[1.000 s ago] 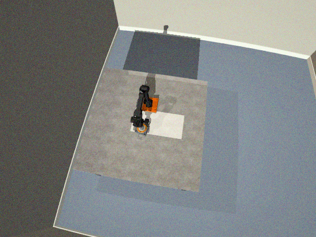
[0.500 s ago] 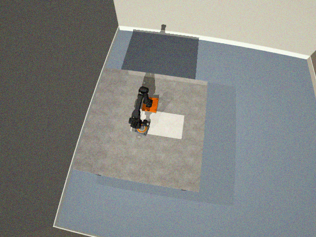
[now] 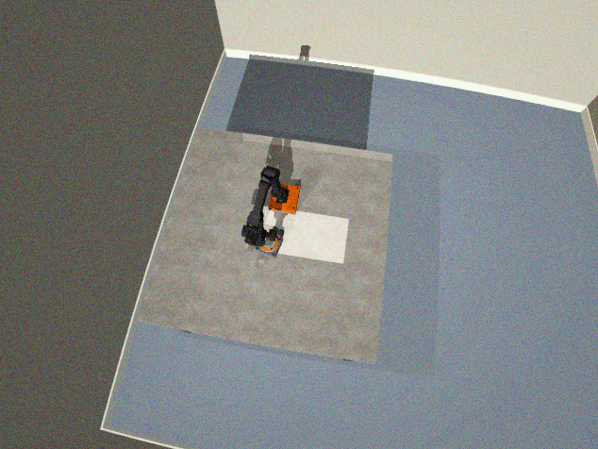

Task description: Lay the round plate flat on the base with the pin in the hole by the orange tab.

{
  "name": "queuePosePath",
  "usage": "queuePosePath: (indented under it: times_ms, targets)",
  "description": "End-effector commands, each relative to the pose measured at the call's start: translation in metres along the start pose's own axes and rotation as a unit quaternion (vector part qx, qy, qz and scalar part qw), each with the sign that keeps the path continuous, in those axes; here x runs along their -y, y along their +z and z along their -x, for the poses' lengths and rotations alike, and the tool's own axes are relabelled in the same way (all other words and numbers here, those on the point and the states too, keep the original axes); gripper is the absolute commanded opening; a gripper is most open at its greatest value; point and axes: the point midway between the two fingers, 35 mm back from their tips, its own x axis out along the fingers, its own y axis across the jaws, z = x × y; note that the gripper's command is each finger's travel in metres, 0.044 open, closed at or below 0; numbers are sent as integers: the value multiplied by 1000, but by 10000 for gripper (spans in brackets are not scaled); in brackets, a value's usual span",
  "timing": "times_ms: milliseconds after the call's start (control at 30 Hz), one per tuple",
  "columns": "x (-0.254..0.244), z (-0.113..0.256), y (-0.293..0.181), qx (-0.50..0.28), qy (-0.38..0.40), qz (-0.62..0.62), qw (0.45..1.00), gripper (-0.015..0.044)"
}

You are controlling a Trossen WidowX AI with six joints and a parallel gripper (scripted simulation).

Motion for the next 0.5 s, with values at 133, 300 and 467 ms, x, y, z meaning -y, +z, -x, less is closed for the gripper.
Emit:
queuePosePath:
  times_ms: [133, 300, 467]
  targets:
    - [2, 1, 11, 1, 0, 1, 1000, 0]
    - [2, 1, 16, 2, 0, 1, 1000, 0]
    - [0, 2, 23, 2, 0, 1, 1000, 0]
